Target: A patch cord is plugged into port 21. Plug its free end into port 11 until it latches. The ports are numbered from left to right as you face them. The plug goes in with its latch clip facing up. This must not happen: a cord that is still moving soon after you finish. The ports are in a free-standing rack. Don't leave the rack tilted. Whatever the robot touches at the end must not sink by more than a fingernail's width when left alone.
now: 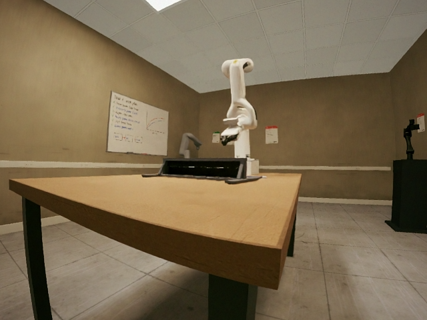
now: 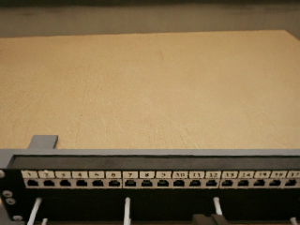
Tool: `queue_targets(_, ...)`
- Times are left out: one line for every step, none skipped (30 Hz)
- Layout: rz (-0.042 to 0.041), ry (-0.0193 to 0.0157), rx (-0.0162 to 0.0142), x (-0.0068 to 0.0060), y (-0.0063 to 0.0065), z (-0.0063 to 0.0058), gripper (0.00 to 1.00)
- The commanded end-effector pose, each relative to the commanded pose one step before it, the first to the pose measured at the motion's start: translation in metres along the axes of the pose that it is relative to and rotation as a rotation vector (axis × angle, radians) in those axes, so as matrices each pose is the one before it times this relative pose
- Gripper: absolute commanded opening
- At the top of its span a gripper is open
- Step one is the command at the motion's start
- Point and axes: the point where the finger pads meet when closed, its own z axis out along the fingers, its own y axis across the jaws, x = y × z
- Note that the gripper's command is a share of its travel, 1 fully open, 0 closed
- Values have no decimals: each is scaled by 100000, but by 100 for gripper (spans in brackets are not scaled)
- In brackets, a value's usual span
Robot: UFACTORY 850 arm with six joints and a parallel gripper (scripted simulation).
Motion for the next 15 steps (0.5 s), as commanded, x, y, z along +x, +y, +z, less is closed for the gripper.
queue_targets(37, 162, 41, 74, -31, 1759, 0)
queue_targets(0, 0, 0, 0, 0, 343, 0)
queue_targets(0, 0, 0, 0, 0, 323, 0)
queue_targets(0, 0, 0, 0, 0, 298, 0)
queue_targets(0, 0, 0, 0, 0, 270, 0)
queue_targets(0, 0, 0, 0, 0, 0, 0)
queue_targets(0, 0, 0, 0, 0, 0, 0)
queue_targets(0, 0, 0, 0, 0, 237, 0)
queue_targets(0, 0, 0, 0, 1, 202, 0)
queue_targets(0, 0, 0, 0, 0, 165, 0)
queue_targets(0, 0, 0, 0, 0, 128, 0)
queue_targets(0, 0, 0, 0, 0, 93, 0)
queue_targets(0, 0, 0, 0, 0, 61, 0)
queue_targets(0, 0, 0, 0, 0, 34, 0)
queue_targets(0, 0, 0, 0, 0, 13, 0)
